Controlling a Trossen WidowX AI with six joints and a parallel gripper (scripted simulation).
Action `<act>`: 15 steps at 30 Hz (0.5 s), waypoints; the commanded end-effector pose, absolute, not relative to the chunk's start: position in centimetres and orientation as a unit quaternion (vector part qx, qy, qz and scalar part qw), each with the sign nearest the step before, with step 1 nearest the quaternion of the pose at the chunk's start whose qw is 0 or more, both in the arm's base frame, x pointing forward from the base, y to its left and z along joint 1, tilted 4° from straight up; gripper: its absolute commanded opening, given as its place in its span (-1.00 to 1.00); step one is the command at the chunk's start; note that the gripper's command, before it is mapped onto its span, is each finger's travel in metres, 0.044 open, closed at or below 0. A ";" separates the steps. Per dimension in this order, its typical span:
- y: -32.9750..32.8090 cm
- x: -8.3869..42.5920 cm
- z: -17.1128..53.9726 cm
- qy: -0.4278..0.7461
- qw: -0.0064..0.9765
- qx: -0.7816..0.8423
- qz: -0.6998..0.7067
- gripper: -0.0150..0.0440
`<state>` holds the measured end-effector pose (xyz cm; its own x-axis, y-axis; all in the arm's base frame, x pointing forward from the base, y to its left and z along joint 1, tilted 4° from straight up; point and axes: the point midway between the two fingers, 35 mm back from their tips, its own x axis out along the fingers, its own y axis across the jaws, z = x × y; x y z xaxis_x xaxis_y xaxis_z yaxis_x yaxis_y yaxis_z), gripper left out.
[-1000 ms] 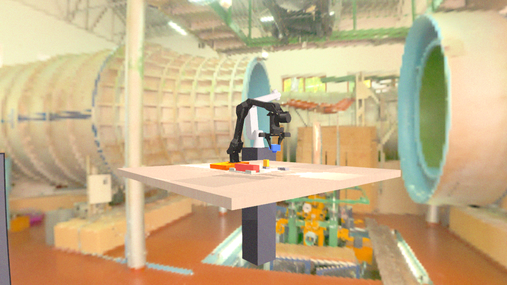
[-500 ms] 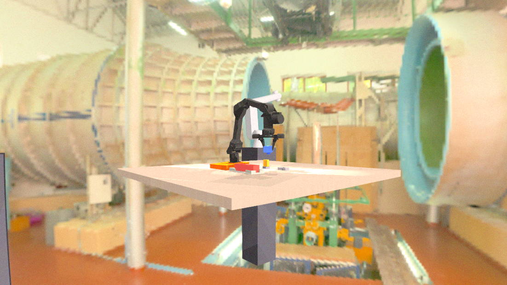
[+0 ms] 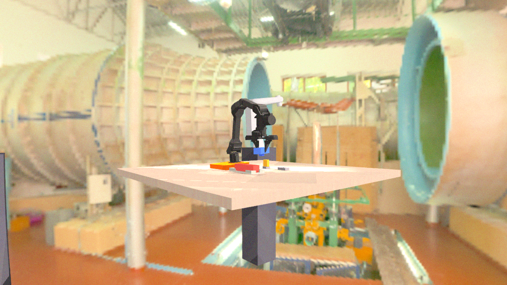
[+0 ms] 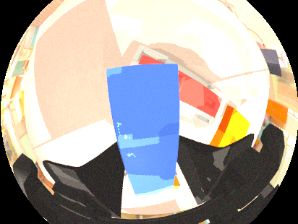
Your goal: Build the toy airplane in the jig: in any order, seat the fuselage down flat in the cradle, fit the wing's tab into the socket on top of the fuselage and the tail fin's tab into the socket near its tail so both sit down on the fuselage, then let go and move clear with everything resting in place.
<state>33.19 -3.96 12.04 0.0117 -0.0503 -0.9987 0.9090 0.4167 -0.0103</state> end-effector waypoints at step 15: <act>-9.2 31.1 11.3 0.503 0.541 0.461 -0.491 -0.49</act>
<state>31.58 -8.49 11.43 0.0147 -0.0623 -0.9980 0.9901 0.1404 0.0058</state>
